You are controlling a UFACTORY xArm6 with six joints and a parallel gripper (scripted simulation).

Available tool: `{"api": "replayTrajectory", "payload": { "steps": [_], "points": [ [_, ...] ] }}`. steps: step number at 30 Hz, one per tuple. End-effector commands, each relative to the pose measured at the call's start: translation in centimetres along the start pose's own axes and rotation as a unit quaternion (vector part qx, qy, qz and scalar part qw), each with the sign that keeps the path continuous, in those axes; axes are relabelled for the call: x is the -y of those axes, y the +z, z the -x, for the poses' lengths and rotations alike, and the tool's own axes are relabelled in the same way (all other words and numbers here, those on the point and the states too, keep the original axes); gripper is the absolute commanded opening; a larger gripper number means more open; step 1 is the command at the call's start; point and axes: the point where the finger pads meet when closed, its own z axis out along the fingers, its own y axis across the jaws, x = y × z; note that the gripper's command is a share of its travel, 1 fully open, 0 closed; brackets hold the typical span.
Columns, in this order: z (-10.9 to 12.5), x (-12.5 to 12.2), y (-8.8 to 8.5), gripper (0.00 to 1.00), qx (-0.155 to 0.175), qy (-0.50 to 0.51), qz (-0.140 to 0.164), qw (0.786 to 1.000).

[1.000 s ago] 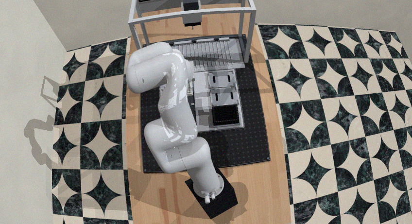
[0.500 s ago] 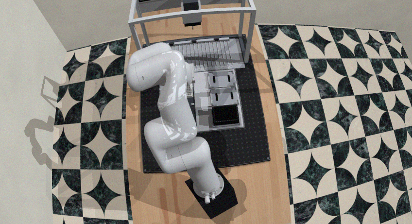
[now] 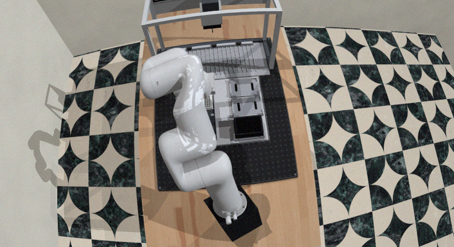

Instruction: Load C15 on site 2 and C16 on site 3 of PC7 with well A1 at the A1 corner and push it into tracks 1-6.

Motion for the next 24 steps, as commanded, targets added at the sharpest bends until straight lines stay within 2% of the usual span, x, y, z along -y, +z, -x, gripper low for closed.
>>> {"api": "replayTrajectory", "payload": {
  "steps": [1, 24],
  "points": [
    [0.0, 0.2, 0.7, 0.0, 0.001, 0.0, -0.002, 1.0],
    [0.0, 0.2, 4.1, 0.0, 0.001, 0.0, -0.002, 1.0]
  ]
}}
